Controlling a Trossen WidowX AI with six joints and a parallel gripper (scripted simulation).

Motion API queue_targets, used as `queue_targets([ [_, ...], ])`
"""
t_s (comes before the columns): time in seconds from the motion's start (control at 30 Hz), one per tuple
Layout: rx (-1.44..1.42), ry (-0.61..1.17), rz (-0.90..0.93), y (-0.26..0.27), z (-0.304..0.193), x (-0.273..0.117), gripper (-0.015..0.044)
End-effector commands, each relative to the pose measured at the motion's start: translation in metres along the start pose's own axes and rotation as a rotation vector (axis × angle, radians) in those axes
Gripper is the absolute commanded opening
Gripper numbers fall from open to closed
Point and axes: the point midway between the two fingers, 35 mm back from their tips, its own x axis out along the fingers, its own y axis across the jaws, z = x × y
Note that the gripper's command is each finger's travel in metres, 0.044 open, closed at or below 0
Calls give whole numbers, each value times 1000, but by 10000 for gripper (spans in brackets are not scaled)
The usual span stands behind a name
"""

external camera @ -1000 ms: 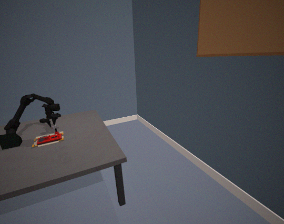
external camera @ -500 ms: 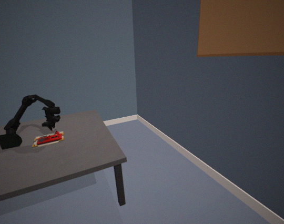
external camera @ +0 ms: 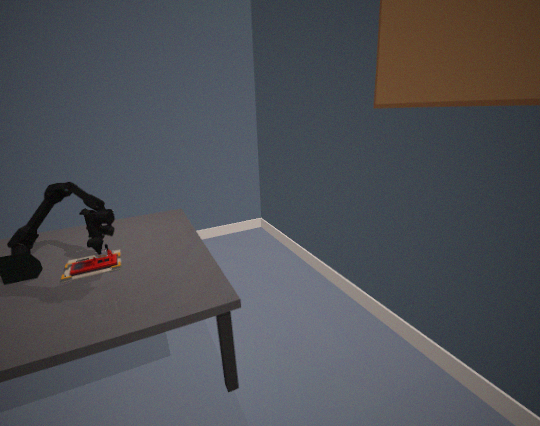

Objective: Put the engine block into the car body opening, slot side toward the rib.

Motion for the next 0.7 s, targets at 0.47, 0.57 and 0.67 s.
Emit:
queue_targets([
  [0.47,-73,-2,-2,-7,0,1,159],
  [0.57,-73,-2,-2,-7,0,1,159],
  [0.67,-73,-2,-2,-7,0,1,159],
])
